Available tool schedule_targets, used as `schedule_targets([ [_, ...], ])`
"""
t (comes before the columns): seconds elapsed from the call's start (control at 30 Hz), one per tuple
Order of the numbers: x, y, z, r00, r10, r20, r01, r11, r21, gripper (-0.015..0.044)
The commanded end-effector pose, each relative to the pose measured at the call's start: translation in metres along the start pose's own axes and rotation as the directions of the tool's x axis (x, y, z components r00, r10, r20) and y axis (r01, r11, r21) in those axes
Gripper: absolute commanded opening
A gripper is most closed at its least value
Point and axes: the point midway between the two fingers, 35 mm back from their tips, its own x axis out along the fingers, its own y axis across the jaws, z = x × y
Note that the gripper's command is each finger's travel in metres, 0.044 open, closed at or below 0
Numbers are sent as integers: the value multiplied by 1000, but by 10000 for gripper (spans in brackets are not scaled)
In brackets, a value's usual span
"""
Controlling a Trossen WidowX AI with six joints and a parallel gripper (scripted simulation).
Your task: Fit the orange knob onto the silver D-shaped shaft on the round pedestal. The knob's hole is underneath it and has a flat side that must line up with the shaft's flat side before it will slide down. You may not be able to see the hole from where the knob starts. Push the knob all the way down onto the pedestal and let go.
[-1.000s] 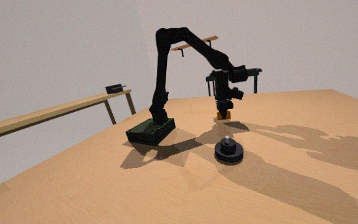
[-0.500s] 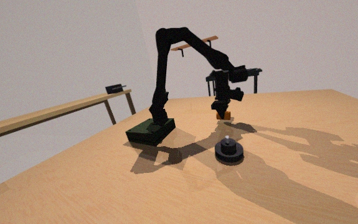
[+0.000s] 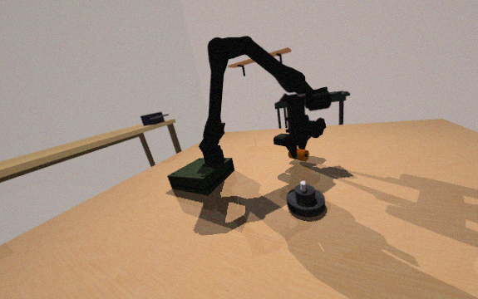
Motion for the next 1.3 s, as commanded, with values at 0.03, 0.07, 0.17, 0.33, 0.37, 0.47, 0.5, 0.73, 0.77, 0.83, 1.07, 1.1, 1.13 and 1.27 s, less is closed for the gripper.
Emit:
schedule_targets([
  [0.03,-3,1,0,1000,9,3,-9,999,37,180],
  [0.07,-3,1,0,1000,9,3,-9,998,54,180],
  [0.17,-3,1,0,1000,9,3,-10,988,153,180],
  [0.33,-3,1,0,1000,9,3,-10,947,322,180],
  [0.37,-3,1,0,1000,9,3,-10,935,355,180],
  [0.47,-3,1,0,1000,9,3,-9,893,451,180],
  [0.5,-3,1,0,1000,9,3,-9,876,482,180],
  [0.73,-3,1,0,1000,9,3,-9,850,527,180],
  [0.77,-3,1,0,1000,9,3,-9,850,527,180],
  [0.83,-3,1,0,1000,9,3,-9,838,545,180],
  [1.07,-3,1,0,1000,9,3,-8,693,721,180],
  [1.1,-3,1,0,1000,9,3,-8,668,744,180],
  [1.13,-3,1,0,1000,9,3,-8,643,766,180],
  [1.27,-3,1,0,1000,9,3,-7,578,816,180],
])
